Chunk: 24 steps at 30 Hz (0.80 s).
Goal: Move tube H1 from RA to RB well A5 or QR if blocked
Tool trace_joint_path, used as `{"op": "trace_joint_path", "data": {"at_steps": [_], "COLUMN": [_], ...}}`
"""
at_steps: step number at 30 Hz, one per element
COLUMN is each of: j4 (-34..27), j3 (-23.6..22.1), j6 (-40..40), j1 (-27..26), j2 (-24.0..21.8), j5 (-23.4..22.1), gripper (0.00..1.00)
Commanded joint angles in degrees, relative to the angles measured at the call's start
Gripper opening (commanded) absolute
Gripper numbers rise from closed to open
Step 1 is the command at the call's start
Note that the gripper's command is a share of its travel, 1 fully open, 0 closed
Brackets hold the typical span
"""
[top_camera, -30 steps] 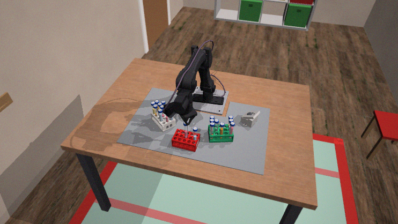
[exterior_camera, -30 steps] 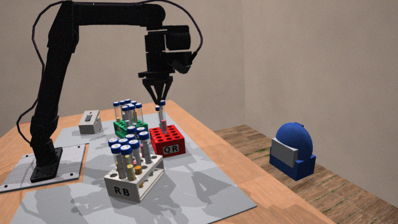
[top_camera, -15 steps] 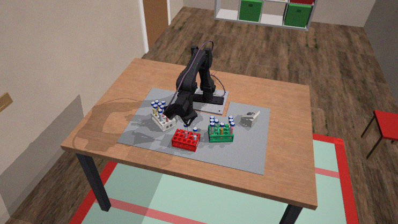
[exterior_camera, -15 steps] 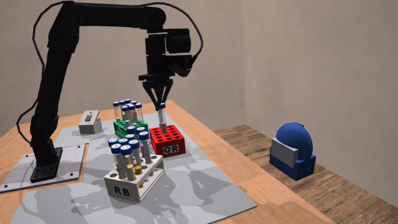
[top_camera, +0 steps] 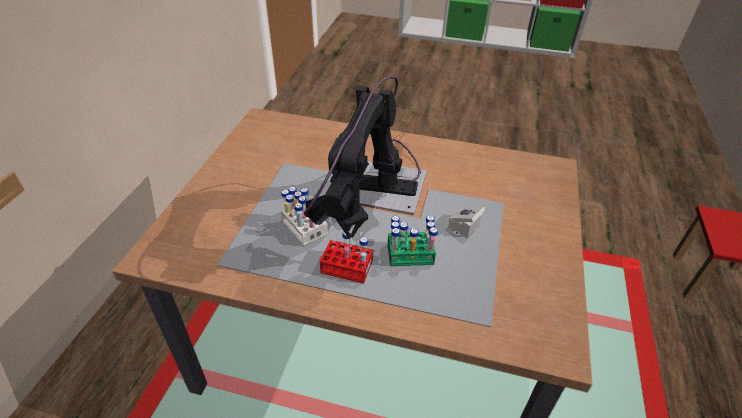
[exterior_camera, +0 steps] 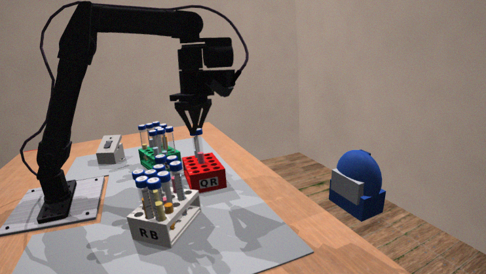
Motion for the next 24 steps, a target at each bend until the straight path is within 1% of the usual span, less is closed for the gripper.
{"op": "trace_joint_path", "data": {"at_steps": [1,3,5,7,11,12,13,17,20,24], "j4": [1.83,2.07,2.32,2.53,2.77,2.97,3.07,3.47,3.84,4.29], "j3": [-1.1,-1.36,-0.59,-1.84,-2.11,-0.02,-0.12,-2.85,-2.49,-3.65], "j6": [-0.24,-0.29,-0.35,-0.37,-0.39,-0.37,-0.4,-0.45,-0.48,-0.52], "j1": [-0.03,-0.09,-0.17,-0.24,-0.31,-0.35,-0.39,-0.54,-0.67,-0.75], "j2": [-1.74,-1.76,-1.83,-1.78,-1.81,-2.02,-2.01,-1.85,-1.92,-1.9], "j5": [-0.18,-0.2,-0.19,-0.2,-0.21,-0.19,-0.19,-0.2,-0.19,-0.2], "gripper": [0.0,0.0,0.0,0.0,0.0,0.0,0.0,0.0,0.0,0.0]}}
